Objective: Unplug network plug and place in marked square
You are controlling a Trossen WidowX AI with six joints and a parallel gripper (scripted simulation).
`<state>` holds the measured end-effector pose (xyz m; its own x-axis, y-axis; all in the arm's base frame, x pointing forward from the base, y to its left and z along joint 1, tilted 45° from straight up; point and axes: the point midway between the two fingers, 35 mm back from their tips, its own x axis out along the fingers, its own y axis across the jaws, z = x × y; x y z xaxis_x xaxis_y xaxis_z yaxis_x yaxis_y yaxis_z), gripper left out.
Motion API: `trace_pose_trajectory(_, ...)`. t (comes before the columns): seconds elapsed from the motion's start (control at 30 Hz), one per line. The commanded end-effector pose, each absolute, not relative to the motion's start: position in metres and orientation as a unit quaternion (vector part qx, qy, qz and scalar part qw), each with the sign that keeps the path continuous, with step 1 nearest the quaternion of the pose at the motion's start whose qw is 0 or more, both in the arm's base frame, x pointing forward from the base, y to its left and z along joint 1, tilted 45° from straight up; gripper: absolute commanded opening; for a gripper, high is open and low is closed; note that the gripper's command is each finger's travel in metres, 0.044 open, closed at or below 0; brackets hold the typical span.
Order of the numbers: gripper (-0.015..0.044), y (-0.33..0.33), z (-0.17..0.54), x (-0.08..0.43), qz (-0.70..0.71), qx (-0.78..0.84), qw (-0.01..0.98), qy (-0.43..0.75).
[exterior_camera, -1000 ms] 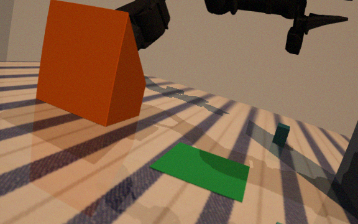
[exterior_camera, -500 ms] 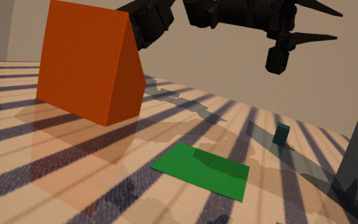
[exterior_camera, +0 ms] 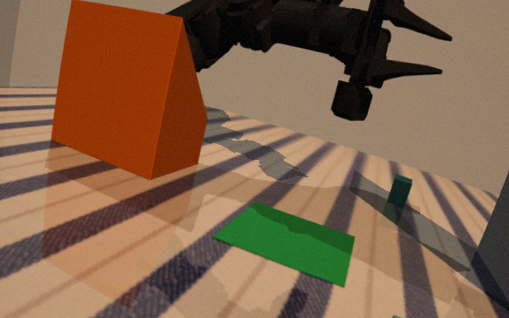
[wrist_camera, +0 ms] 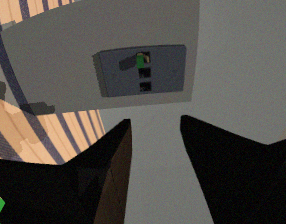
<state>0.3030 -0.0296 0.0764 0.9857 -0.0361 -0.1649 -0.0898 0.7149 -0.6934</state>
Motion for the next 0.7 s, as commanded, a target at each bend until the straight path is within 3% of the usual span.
trace_pose_trajectory(0.0,0.0156,-0.028,0.074,0.302,0.019,-0.384,0.919,0.085)
trace_pose_trajectory(0.4,0.0156,-0.02,0.076,0.355,0.015,-0.39,0.918,0.075)
trace_pose_trajectory(0.67,0.0156,-0.019,0.076,0.363,0.015,-0.39,0.918,0.074)
